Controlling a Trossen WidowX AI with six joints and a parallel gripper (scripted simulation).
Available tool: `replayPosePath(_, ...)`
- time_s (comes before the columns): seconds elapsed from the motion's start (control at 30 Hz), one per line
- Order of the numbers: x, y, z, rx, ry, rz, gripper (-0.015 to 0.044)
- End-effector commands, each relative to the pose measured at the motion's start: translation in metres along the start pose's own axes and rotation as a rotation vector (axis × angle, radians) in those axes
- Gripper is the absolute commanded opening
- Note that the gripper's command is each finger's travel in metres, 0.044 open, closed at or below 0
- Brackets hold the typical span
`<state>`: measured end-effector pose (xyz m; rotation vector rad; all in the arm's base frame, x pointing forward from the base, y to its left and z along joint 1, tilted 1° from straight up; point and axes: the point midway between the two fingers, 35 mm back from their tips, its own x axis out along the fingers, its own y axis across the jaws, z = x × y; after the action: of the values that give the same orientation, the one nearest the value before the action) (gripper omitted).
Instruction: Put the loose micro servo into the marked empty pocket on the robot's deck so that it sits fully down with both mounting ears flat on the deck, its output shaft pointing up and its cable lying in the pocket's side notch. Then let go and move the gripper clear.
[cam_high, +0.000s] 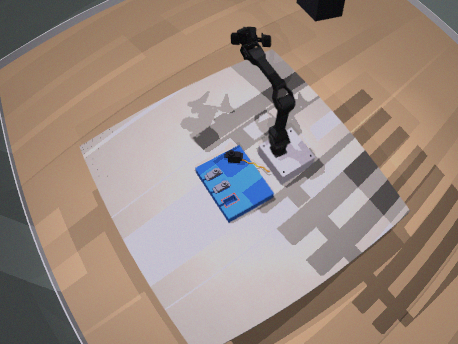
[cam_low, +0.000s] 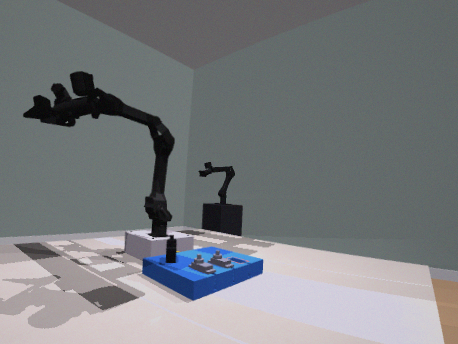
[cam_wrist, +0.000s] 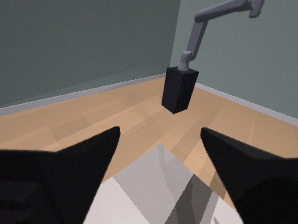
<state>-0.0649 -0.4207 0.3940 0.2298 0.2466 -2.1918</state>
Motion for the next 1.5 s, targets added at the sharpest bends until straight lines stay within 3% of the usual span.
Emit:
replayPosePath(0.0, 0.0, 0.001, -0.001, -0.005, 0.001, 0.002, 0.0426)
replayPosePath(0.77, -0.045, 0.077, -0.065, -0.648, 0.073, 0.304, 0.044)
replayPosePath(1.47, -0.109, 0.126, -0.135, -1.284, 0.006, 0.637, 0.044)
